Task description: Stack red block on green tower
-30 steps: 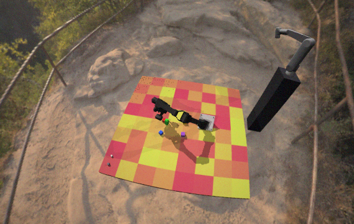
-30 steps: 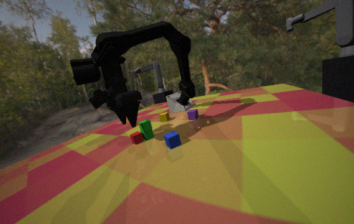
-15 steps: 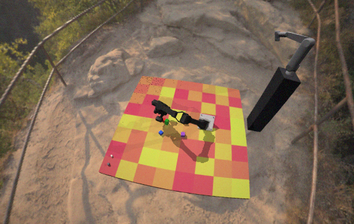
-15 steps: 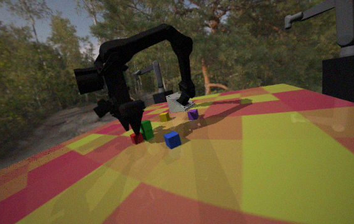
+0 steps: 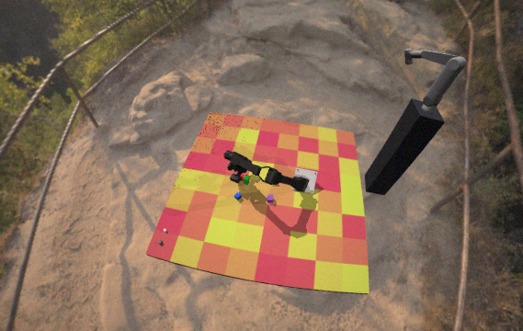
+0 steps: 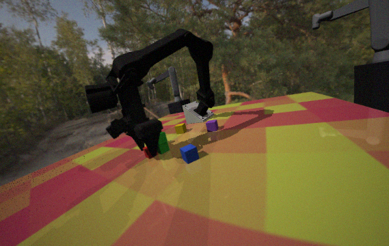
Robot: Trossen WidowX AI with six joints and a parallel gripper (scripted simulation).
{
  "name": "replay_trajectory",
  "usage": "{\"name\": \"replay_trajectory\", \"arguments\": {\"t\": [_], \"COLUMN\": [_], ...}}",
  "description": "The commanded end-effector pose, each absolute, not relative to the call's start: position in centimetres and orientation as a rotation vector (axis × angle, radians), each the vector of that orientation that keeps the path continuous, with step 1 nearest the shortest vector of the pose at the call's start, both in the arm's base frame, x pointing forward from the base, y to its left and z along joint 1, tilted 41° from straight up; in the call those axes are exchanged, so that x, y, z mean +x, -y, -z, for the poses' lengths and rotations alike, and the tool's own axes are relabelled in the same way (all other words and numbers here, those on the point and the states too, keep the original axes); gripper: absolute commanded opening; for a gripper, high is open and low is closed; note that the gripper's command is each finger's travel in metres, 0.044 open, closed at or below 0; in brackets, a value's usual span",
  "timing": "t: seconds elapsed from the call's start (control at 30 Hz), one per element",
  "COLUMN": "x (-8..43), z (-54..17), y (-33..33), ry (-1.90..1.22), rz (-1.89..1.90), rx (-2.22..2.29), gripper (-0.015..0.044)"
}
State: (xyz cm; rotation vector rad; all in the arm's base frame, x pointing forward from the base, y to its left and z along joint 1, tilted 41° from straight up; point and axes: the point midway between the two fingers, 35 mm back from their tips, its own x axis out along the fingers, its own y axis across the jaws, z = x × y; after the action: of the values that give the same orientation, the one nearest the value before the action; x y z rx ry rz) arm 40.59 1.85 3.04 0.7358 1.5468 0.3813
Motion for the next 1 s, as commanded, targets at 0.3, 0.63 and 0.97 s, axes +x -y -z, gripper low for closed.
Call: {"name": "replay_trajectory", "arguments": {"t": [0.3, 0.63, 0.97], "x": [40.47, 40.47, 40.47], "z": [-2.54, -2.56, -2.56], "y": [-2.27, -2.26, -2.26], "ry": [-1.550, -1.550, -1.550], "rz": [-0.381, -0.381, -0.381], "rx": [0.743, 0.743, 0.743], "gripper": [0.0440, 0.0309, 0.0105]}}
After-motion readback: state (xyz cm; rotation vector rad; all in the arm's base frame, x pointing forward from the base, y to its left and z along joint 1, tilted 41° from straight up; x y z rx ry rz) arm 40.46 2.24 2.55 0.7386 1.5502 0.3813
